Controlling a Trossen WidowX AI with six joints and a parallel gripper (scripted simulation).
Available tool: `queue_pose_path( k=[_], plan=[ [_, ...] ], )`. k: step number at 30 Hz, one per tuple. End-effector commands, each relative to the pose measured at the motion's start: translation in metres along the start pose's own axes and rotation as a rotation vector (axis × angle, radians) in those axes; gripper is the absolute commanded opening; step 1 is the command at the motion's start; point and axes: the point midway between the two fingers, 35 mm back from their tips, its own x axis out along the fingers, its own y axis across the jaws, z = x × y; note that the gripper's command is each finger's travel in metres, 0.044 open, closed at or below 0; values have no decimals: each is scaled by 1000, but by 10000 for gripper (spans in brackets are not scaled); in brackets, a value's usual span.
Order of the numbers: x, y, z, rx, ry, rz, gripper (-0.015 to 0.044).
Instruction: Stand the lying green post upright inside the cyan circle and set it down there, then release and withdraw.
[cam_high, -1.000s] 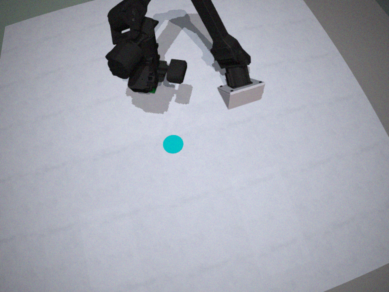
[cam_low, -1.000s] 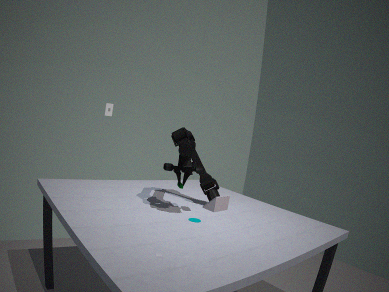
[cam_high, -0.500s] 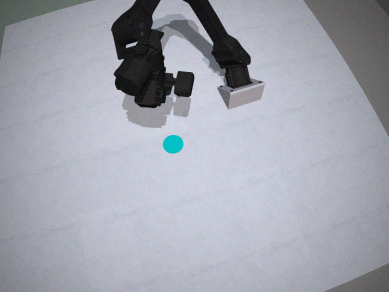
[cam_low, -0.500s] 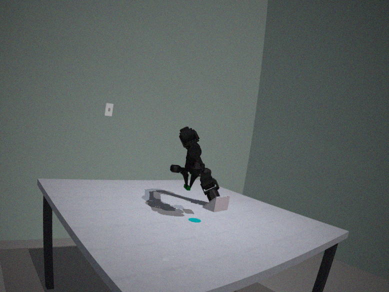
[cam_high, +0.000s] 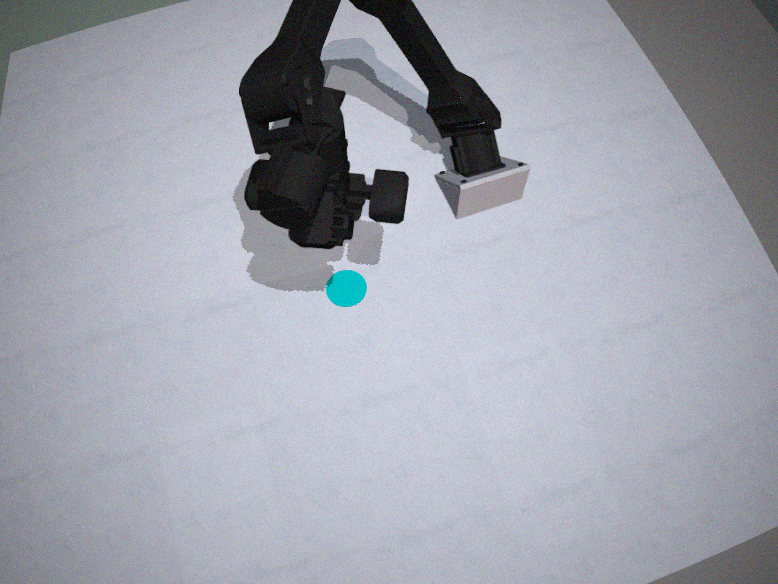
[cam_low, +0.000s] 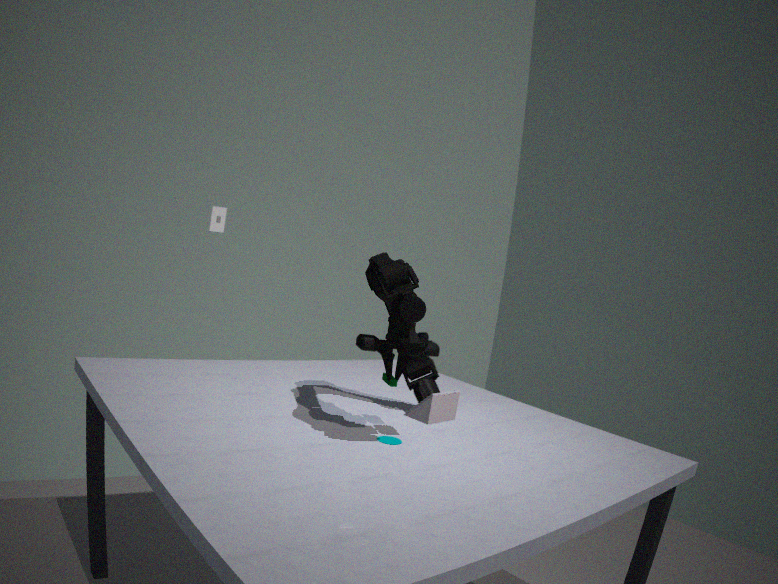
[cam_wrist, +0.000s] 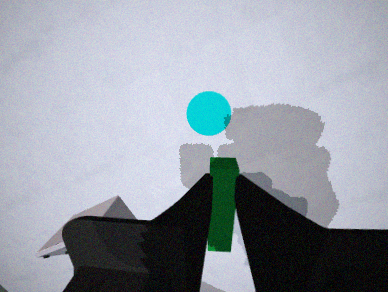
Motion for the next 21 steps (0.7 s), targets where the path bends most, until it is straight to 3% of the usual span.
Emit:
queue_pose_path(
  k=[1, 21],
  plan=[
    [-1, 8, 13, 5, -8, 2, 23],
    [7, 12, 14, 20, -90, 77, 23]
  ],
)
